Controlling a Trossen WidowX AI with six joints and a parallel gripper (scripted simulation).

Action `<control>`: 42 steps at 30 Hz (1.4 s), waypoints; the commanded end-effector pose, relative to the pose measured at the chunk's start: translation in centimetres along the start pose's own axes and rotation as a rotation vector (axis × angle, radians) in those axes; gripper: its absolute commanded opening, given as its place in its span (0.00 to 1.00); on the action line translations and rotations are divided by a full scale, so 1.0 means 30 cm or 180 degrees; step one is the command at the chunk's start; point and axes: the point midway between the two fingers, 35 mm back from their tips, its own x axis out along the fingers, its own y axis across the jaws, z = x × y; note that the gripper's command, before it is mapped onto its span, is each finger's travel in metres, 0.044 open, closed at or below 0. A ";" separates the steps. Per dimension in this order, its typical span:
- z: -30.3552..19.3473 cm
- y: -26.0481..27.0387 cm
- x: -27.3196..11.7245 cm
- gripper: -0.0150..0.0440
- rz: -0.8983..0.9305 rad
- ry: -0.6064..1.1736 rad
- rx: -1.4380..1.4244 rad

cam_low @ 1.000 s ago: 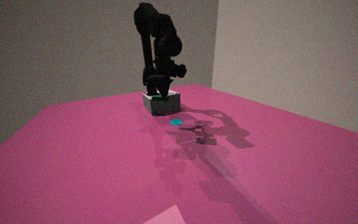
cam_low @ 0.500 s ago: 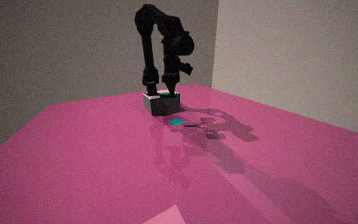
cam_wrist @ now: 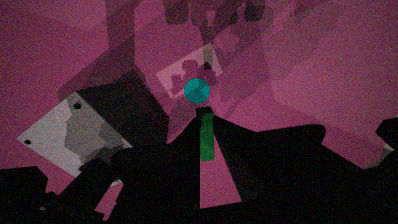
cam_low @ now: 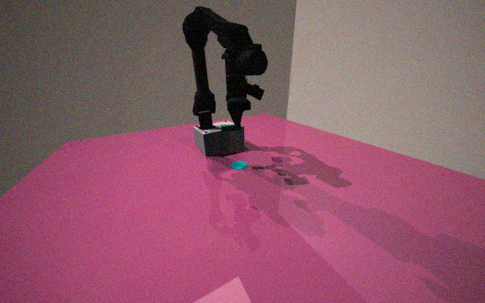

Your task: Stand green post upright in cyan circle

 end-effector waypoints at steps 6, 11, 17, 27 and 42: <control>-0.010 0.012 0.015 0.29 0.0138 -0.0087 -0.0037; -0.015 0.016 0.023 0.29 0.0209 -0.0135 -0.0053; -0.020 0.022 0.033 0.29 0.0293 -0.0196 -0.0071; -0.029 0.032 0.048 0.29 0.0426 -0.0305 -0.0099; -0.041 0.047 0.068 0.29 0.0610 -0.0487 -0.0133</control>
